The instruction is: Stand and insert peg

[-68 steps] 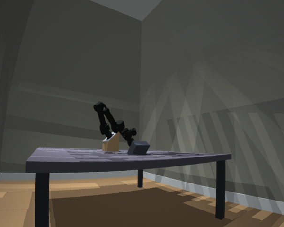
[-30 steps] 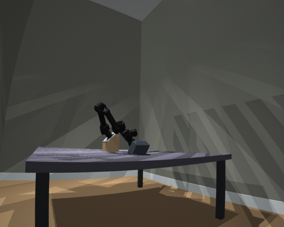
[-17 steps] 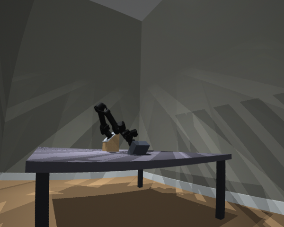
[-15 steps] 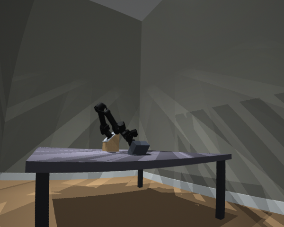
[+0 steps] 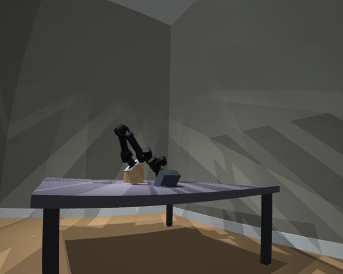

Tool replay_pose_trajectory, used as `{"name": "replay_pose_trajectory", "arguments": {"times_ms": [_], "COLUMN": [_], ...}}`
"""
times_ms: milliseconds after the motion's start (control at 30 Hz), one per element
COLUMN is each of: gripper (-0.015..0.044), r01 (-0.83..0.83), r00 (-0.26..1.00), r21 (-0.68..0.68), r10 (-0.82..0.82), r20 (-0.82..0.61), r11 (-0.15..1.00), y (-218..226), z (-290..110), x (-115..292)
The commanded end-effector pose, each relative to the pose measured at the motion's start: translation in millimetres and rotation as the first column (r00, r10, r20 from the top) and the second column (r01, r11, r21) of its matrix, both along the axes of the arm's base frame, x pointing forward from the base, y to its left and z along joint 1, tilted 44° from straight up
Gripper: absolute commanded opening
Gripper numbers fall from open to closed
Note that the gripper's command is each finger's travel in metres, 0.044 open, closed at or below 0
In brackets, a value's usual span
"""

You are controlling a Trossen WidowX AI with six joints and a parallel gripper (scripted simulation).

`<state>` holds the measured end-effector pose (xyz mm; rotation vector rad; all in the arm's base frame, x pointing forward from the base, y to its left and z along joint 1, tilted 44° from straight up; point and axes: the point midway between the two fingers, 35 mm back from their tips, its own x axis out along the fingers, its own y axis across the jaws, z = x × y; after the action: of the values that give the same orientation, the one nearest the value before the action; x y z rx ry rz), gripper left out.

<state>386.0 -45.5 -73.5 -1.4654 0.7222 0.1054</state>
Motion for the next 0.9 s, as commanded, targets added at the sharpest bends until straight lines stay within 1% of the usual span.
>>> {"name": "replay_pose_trajectory", "arguments": {"times_ms": [0,800,867], "gripper": [0.0,0.0,0.0053], "r01": [-0.004,0.002,0.002], "r00": [1.0,1.0,1.0], "r21": [-0.003,0.0,0.0], "r10": [0.004,-0.002,-0.002], "r20": [-0.002,-0.001,-0.001], "r11": [1.0,1.0,1.0], "y": [-0.9,-1.6,-1.6], "z": [-1.2,-1.9,-1.9], "x": [2.5,5.0,5.0]}}
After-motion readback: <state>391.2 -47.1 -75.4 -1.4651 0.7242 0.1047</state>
